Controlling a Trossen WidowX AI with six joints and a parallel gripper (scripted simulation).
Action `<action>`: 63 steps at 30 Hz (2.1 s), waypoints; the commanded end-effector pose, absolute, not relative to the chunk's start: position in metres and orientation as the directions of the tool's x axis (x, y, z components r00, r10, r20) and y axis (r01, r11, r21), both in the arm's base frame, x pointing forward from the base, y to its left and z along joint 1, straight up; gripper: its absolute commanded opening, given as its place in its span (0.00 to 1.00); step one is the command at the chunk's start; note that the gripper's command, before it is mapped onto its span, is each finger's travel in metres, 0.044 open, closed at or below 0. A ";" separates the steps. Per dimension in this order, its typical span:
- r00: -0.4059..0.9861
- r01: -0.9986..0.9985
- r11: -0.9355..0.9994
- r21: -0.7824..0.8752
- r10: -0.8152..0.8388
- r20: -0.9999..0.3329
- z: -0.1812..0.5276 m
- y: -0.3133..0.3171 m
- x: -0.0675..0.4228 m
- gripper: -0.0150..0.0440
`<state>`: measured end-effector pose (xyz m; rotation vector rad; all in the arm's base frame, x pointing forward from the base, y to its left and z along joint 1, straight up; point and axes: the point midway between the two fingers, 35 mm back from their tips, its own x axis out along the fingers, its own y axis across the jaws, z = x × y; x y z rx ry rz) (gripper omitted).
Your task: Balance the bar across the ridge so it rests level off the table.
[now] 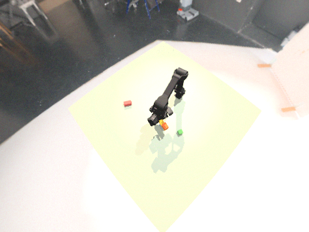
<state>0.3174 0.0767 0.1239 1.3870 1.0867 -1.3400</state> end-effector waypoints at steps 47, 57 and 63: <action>0.025 0.976 -0.216 0.023 0.006 -1.000 0.118 0.077 0.317 0.25; 0.025 0.976 -0.216 0.023 0.006 -1.000 0.117 0.077 0.317 0.25; 0.025 0.976 -0.216 0.023 0.006 -1.000 0.117 0.077 0.317 0.25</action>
